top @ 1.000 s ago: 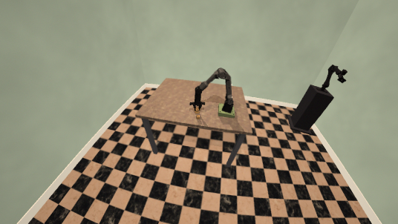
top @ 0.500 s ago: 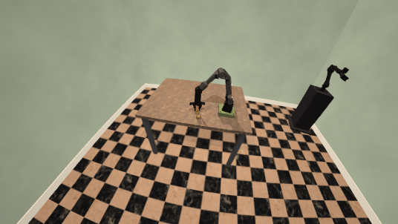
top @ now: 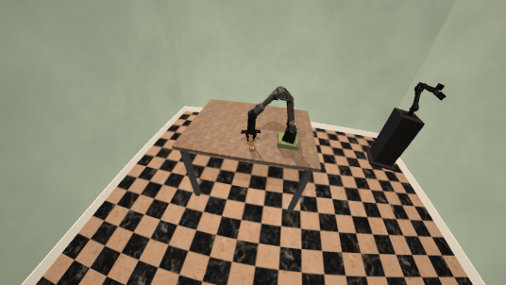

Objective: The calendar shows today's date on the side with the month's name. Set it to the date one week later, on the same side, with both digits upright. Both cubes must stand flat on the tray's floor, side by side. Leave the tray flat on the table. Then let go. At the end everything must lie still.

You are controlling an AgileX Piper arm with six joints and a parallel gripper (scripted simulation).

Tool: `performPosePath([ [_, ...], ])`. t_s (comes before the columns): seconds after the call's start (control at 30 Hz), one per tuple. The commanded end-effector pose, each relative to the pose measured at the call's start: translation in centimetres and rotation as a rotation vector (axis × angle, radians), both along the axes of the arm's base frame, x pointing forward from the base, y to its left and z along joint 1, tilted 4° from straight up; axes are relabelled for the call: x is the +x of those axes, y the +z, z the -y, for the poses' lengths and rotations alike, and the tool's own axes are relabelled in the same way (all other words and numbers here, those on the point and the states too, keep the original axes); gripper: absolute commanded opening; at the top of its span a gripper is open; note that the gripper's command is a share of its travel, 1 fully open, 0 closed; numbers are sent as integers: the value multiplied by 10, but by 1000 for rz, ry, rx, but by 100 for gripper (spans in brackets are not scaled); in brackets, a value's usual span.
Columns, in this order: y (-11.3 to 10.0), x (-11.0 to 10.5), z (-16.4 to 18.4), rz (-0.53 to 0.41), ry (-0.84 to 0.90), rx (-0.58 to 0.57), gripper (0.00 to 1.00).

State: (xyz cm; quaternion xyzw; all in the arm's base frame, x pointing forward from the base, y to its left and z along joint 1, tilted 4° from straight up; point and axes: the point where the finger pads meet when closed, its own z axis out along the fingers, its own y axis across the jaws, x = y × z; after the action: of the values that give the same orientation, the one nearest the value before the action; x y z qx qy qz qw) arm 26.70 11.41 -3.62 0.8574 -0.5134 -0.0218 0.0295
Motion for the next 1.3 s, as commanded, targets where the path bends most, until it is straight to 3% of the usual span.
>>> performPosePath([
  [0.0,-1,-1,0,-3,0,-1,45],
  [0.13,-1,-1,0,-3,0,-1,55],
  [0.27,-1,-1,0,-3,0,-1,55],
  [0.3,-1,-1,0,-3,0,-1,60],
  [0.8,4,1,0,3,0,1,60],
  [0.97,20,2,-1,3,0,1,60],
  [1.27,67,5,-2,3,0,1,60],
])
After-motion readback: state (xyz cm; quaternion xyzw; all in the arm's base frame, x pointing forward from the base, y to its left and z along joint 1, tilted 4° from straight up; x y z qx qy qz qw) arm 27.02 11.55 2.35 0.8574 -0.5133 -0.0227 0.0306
